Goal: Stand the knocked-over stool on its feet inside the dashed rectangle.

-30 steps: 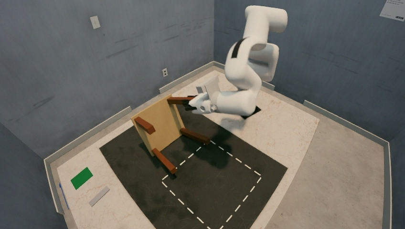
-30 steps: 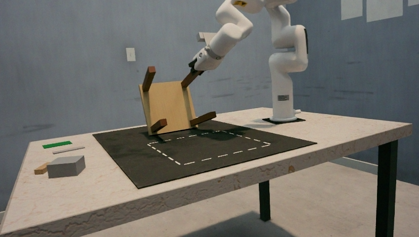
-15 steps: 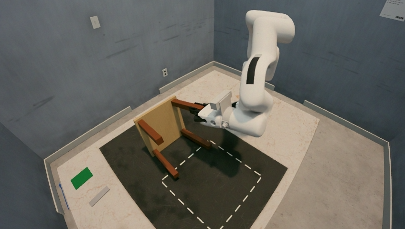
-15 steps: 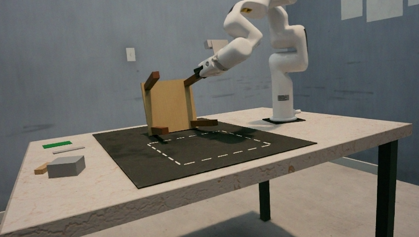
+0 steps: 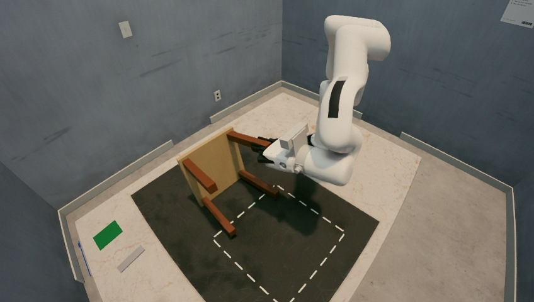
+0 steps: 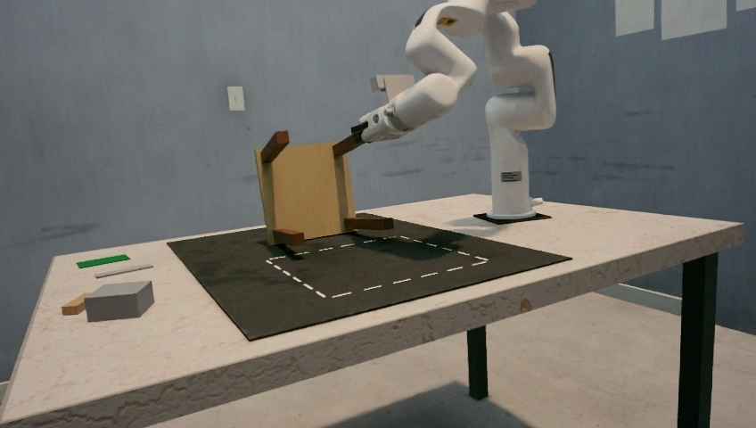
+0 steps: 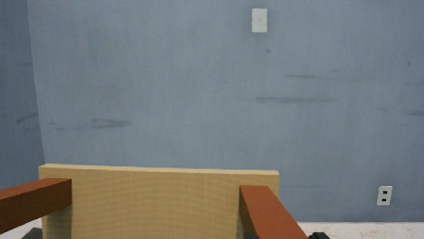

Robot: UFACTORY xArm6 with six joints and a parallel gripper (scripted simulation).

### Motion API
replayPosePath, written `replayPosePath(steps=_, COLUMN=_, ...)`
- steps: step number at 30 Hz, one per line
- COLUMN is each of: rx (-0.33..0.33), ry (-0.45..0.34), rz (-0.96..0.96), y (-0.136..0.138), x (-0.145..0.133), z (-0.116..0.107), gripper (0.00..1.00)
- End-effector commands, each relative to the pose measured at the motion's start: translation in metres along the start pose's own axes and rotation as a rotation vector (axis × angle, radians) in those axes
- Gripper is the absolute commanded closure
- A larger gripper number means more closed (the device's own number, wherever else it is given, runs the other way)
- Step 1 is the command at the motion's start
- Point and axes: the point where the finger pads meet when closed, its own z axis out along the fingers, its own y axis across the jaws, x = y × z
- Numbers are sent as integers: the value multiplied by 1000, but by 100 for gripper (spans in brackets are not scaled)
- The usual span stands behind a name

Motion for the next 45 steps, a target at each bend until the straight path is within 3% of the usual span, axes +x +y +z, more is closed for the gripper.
replayPosePath(steps=1, rx=1, ry=-1, rz=3, y=-1, x=1, z=-1, gripper=72)
replayPosePath(steps=45, rx=0, ry=74, rz=-2, y=-2, x=-13, z=-15, gripper=72)
